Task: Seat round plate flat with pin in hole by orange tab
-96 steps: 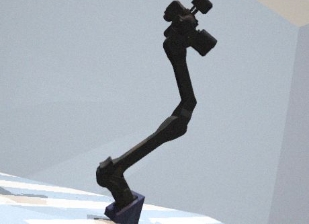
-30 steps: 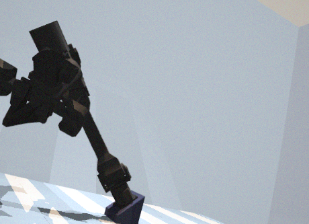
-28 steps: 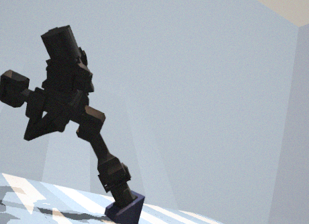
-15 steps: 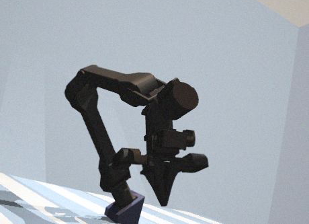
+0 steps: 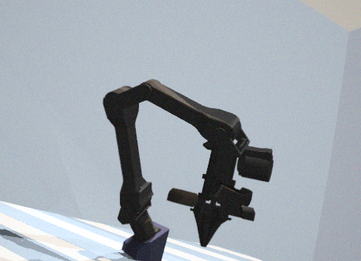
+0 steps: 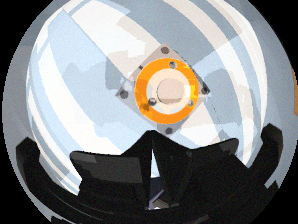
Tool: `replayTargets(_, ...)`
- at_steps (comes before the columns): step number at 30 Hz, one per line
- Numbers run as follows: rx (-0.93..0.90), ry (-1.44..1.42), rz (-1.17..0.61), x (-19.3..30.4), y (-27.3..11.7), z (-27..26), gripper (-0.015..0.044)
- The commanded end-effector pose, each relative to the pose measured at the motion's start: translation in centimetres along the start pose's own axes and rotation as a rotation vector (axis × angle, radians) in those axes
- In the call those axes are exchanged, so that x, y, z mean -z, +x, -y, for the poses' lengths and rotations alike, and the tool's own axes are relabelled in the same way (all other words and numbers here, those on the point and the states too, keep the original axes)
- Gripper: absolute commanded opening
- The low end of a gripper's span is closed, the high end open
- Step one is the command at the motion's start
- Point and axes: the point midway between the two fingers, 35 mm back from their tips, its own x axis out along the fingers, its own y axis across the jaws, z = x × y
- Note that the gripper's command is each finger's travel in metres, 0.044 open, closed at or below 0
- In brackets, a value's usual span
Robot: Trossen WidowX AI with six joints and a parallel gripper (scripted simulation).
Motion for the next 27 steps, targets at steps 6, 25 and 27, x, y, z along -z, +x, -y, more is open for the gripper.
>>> replayTargets(6,0.004,0.009,-0.004,0.1,3.0,0.0,0.0)
replayTargets(25,0.005,0.01,-0.003,-1.1,4.7,-0.9,0.0)
replayTargets(27,0.005,0.01,-0.003,-1.3,4.7,-1.0,0.0)
